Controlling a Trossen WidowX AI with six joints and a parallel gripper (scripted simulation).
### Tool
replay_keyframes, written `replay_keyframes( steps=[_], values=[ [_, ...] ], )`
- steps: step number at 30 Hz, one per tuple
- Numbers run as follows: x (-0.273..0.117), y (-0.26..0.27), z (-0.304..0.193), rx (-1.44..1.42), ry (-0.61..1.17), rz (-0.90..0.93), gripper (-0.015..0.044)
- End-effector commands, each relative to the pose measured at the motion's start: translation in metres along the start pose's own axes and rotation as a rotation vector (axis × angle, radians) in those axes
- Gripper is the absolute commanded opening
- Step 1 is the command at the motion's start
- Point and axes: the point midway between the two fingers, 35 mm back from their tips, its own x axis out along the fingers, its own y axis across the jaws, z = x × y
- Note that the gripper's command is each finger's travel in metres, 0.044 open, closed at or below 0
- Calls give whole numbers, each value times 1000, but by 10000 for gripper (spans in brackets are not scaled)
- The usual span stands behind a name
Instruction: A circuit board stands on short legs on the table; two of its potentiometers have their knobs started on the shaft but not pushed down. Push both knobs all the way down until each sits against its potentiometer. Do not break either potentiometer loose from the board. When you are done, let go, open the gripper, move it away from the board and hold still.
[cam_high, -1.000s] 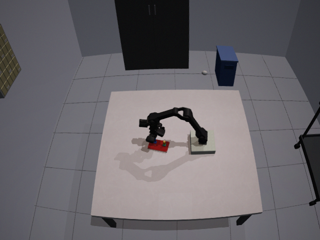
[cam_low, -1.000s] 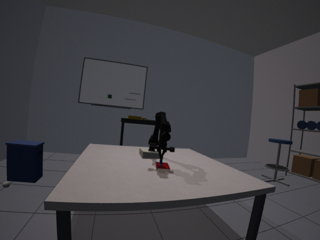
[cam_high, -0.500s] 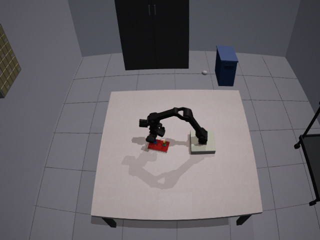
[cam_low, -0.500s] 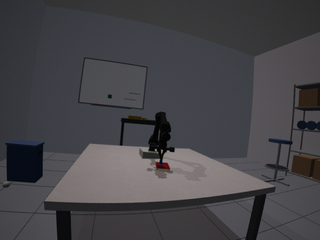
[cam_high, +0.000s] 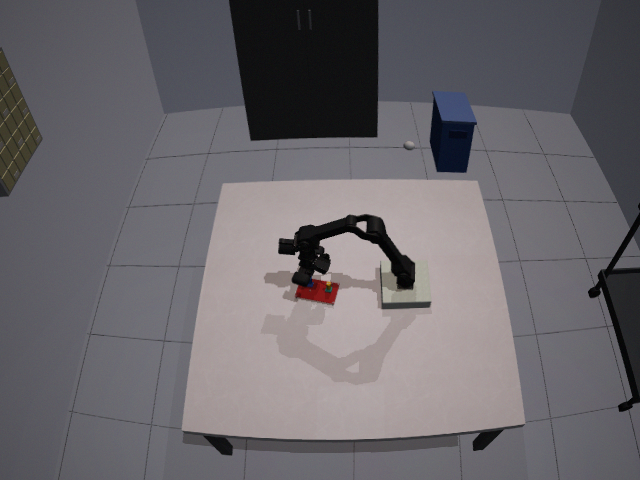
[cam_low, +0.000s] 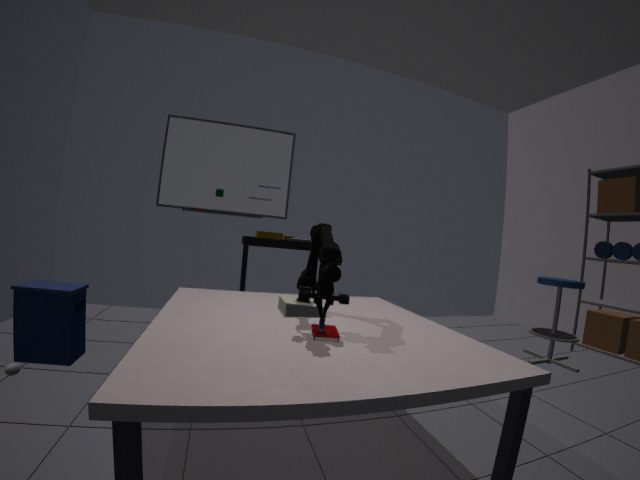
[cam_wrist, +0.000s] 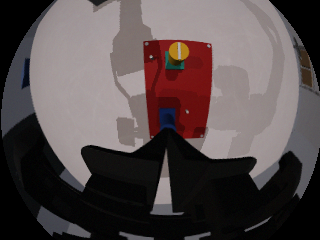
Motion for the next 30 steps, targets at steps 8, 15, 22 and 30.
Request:
replay_keyframes(
  steps=[8,15,22,30],
  values=[
    [8,-1,-1,-2,-3,-3,0],
    [10,-1,-1,-2,-3,-3,0],
    [10,-1,-1,-2,-3,-3,0],
    [12,-1,-1,-2,-3,-3,0]
  ],
)
